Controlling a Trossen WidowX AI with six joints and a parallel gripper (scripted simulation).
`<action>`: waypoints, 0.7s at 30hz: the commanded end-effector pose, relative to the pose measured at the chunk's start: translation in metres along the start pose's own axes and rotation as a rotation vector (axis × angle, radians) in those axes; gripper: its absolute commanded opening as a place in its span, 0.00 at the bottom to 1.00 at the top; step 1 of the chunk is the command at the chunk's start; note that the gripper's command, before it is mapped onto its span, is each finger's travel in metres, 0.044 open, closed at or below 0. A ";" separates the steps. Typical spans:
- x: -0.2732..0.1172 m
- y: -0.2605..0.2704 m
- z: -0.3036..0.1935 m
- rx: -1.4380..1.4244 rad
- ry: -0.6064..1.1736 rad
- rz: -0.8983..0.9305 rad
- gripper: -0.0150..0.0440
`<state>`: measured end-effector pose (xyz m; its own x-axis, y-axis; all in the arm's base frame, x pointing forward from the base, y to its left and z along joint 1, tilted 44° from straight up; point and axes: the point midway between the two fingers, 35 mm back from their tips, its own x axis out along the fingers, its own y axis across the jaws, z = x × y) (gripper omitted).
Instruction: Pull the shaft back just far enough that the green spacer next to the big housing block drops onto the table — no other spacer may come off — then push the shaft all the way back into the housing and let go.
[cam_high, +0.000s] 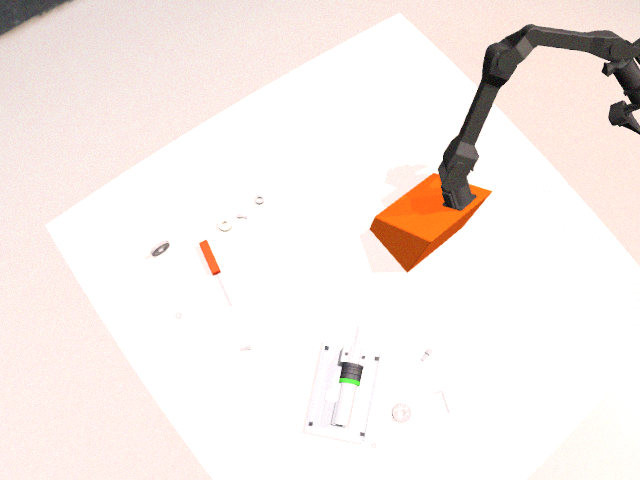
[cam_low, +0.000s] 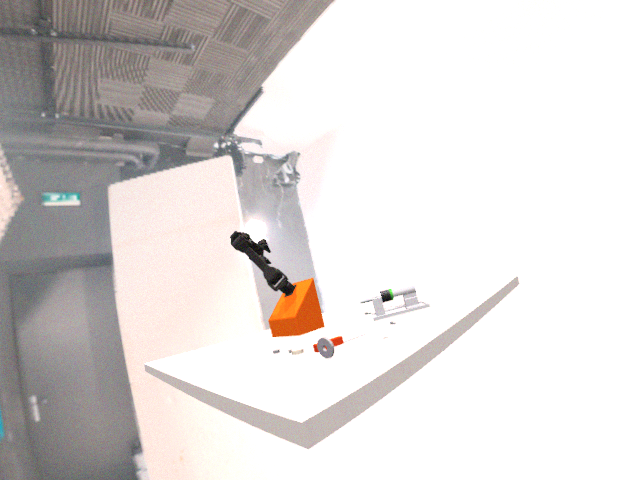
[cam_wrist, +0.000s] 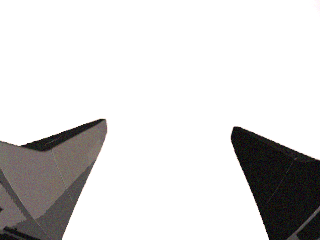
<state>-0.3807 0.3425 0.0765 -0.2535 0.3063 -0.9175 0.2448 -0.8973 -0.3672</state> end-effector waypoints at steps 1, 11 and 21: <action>0.010 -0.022 -0.056 0.262 0.043 -0.038 1.00; 0.021 -0.039 -0.188 0.701 0.145 -0.084 1.00; 0.019 -0.019 -0.361 1.470 0.226 -0.265 1.00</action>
<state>-0.1025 0.4781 0.0194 -0.0097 0.4180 -0.9084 -0.8505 -0.4812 -0.2124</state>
